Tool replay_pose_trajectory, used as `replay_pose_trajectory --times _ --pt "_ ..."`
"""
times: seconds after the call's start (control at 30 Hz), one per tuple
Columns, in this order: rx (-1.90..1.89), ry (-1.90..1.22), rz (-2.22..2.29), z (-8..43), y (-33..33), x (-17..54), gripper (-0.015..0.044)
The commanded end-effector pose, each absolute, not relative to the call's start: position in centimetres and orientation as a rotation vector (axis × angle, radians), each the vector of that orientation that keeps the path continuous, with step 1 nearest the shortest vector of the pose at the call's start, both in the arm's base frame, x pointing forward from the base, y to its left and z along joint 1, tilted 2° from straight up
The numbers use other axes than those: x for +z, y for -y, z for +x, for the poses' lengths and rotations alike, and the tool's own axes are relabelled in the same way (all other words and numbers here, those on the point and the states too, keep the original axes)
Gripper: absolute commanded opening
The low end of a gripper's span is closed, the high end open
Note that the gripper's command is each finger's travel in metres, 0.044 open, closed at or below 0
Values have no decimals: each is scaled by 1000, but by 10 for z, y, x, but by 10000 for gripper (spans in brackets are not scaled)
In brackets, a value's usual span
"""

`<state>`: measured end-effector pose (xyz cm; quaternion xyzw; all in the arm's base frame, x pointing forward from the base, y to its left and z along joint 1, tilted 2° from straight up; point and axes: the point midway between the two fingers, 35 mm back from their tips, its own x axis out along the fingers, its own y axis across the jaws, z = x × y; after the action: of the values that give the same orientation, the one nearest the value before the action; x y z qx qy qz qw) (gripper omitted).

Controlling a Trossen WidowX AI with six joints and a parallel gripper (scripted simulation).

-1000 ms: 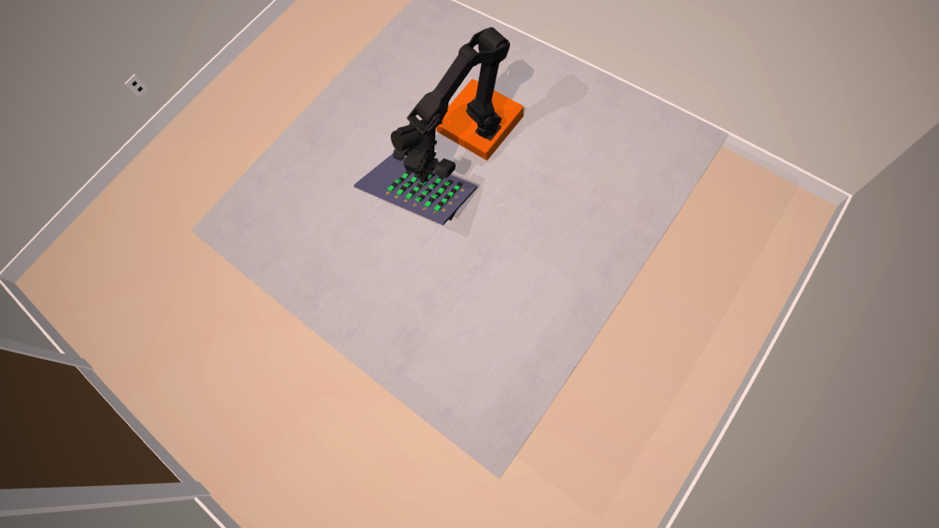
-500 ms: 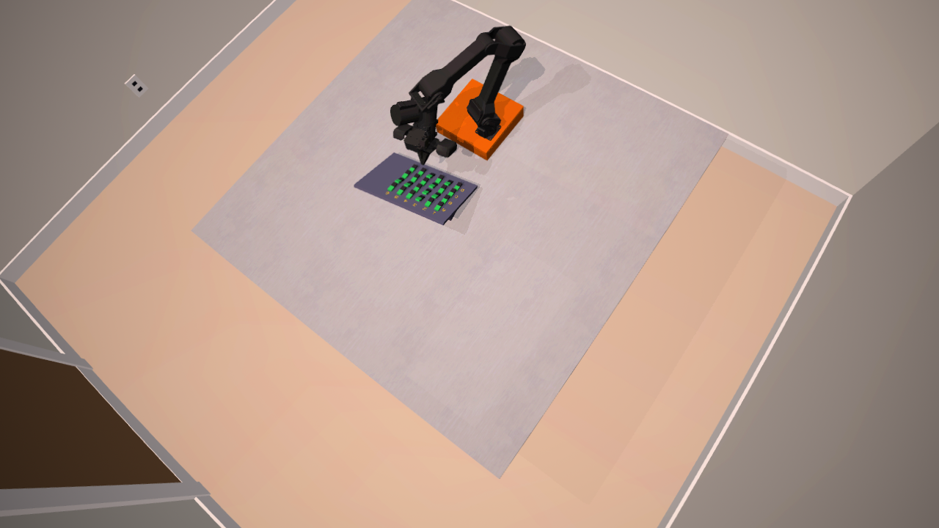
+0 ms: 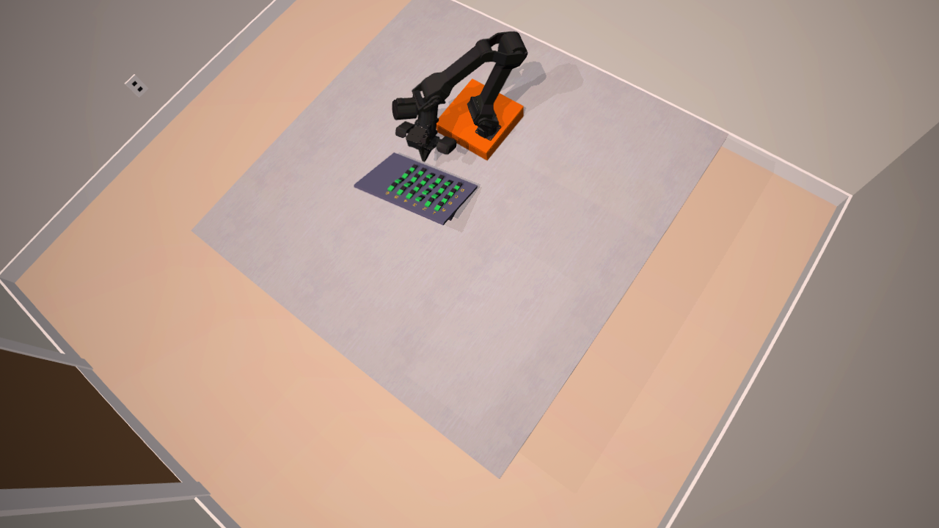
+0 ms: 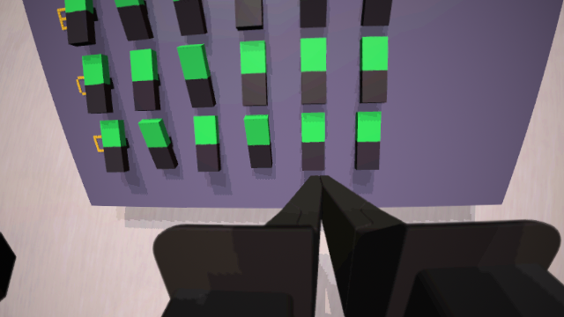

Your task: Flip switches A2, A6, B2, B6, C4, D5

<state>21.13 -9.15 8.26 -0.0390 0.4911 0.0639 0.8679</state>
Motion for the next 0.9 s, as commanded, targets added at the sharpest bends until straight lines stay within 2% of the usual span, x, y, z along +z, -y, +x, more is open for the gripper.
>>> replay_pose_trajectory --times 0.0,0.87 --pt "133 -1019 -76 214 90 77 0" --pt "133 -1018 -75 226 89 57 0"
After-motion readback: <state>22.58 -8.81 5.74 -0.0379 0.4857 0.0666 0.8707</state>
